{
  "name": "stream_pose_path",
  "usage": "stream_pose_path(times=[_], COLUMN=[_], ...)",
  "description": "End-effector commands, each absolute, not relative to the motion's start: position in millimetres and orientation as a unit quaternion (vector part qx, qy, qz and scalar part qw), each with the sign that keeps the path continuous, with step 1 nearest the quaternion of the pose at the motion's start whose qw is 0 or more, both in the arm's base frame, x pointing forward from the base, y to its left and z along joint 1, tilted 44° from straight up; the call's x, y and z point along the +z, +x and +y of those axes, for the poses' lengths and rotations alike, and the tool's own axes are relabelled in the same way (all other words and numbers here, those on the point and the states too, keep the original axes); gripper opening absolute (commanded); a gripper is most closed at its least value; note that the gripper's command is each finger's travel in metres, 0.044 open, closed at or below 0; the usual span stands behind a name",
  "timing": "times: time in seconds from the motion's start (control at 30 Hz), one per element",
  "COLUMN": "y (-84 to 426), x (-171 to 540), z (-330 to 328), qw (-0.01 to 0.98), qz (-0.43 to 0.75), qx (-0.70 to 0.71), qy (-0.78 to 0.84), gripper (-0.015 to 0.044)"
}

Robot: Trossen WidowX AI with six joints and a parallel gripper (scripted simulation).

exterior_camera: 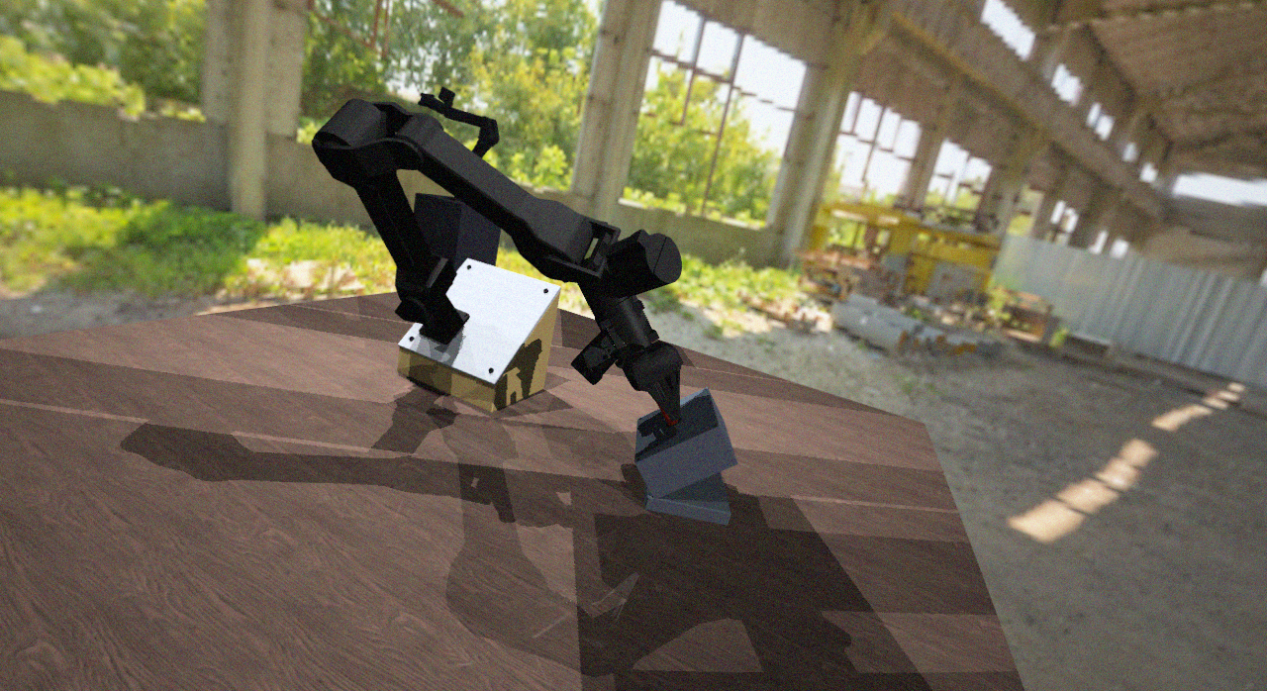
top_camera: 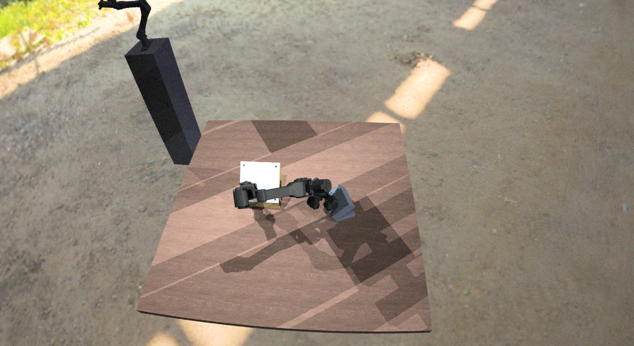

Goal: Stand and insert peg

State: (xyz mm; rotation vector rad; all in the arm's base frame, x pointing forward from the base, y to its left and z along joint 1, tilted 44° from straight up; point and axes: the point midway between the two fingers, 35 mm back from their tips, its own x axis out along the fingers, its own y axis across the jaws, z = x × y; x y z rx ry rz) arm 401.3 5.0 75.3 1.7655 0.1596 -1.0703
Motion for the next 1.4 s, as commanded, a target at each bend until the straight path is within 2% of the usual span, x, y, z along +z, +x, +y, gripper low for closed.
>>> stream_pose_path(times=[0.0, 1.37], y=[398, 356], x=[82, 131], z=[9, 36], qw=[0.51, 0.511], qz=[0.065, 0.069], qx=[-0.442, -0.44], qy=[0.735, 0.735], gripper=[0.044, 0.044])
